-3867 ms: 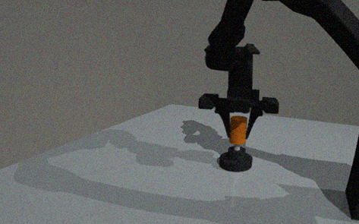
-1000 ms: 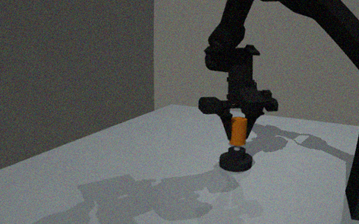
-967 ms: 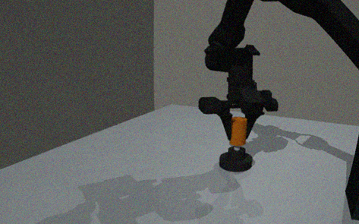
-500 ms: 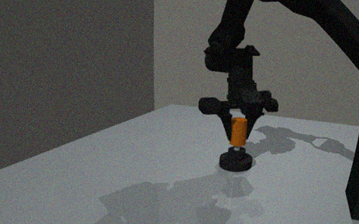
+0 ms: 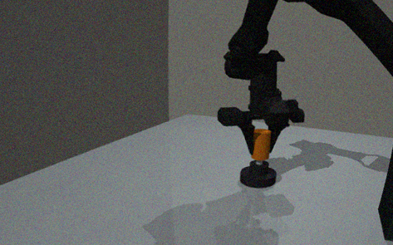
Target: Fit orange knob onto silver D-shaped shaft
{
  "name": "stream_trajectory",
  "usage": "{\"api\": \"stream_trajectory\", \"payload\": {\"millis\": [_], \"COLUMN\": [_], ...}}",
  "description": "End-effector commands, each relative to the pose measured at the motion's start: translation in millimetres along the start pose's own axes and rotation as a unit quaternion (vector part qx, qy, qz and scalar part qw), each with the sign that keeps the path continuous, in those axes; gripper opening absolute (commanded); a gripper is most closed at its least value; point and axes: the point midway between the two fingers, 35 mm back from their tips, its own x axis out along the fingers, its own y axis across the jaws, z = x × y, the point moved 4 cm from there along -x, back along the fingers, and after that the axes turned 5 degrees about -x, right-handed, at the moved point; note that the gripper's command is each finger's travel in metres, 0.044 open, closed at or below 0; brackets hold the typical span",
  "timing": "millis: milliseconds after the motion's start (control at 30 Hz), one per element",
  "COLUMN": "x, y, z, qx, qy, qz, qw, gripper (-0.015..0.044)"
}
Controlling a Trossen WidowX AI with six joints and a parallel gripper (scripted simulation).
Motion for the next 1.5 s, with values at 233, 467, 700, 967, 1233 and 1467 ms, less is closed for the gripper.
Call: {"api": "stream_trajectory", "payload": {"millis": [233,467,700,967,1233,1467], "x": [7.5,14.6,13.8,13.8,13.8,13.8], "y": [-0.2,-0.1,-0.2,-0.2,-0.2,-0.2], "z": [-0.1,0.2,0.1,0.1,0.1,0.1], "qx": [-0.012,0.013,0.008,0.008,0.008,0.008], "qy": [0.0,0.0,0.0,0.0,0.0,0.0], "qz": [-0.002,-0.002,0.0,0.0,0.0,0.0], "qw": [1.0,1.0,1.0,1.0,1.0,1.0], "gripper": [0.0,0.0,0.0,0.0157,0.0368,0.044]}}
